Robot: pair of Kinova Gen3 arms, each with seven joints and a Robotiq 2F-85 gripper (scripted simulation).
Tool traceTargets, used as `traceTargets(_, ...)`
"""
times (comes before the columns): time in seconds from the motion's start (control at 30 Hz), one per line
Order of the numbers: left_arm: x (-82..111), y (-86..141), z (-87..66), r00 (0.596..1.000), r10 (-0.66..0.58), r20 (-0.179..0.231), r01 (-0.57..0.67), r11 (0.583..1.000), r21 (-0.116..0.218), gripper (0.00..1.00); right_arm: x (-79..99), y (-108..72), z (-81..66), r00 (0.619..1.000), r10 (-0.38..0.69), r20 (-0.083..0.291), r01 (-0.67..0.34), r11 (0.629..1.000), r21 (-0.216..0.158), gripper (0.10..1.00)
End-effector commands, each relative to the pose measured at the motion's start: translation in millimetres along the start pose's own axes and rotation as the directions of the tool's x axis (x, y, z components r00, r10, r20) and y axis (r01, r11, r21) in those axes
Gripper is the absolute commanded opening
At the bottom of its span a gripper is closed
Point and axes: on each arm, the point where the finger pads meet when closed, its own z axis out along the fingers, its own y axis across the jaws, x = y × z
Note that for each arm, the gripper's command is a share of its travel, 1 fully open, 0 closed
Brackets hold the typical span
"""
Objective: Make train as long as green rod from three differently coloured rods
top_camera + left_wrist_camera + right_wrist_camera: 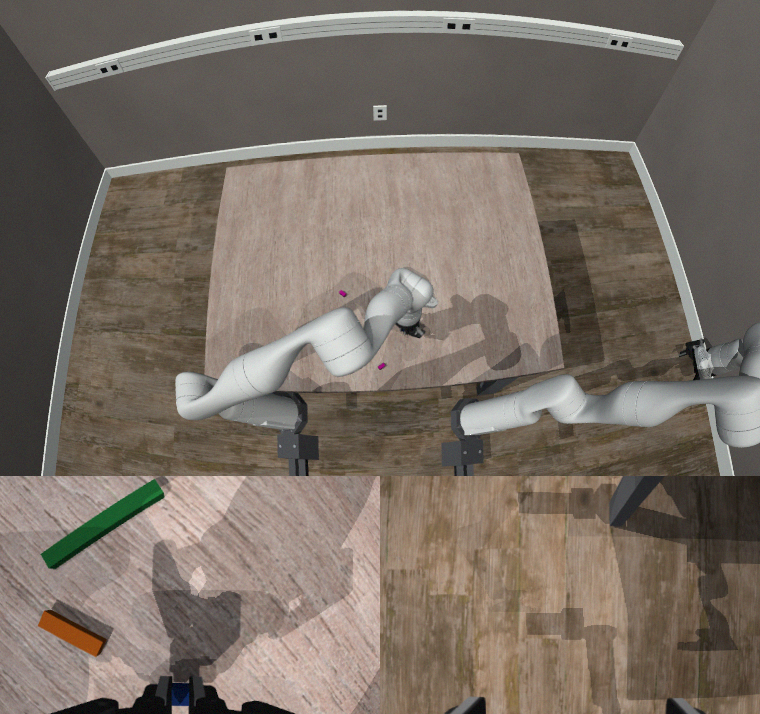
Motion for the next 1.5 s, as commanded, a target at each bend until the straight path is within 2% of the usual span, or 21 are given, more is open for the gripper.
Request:
traceTargets(0.0,0.8,0.3,-1.2,1.0,0.0,-0.002,0.0,1.0,-0.001,0.14,-0.3,0.0,-0.5,1.0,0.0,0.001,0.0,1.0,-0.001,1.0)
traceTargets(0.53,0.8,0.3,-0.8,1.0,0.0,-0.002,0.0,1.0,-0.001,0.14,-0.3,0.0,-0.5,1.0,0.0,0.001,0.0,1.0,-0.001,1.0)
traceTargets(0.93,0.8,0.3,8.1,1.0,0.0,-0.002,0.0,1.0,-0.001,0.14,-0.3,0.0,-0.5,1.0,0.0,0.001,0.0,1.0,-0.001,1.0)
traceTargets(1.47,0.8,0.3,10.6,1.0,0.0,-0.002,0.0,1.0,-0.001,0.14,-0.3,0.0,-0.5,1.0,0.0,0.001,0.0,1.0,-0.001,1.0)
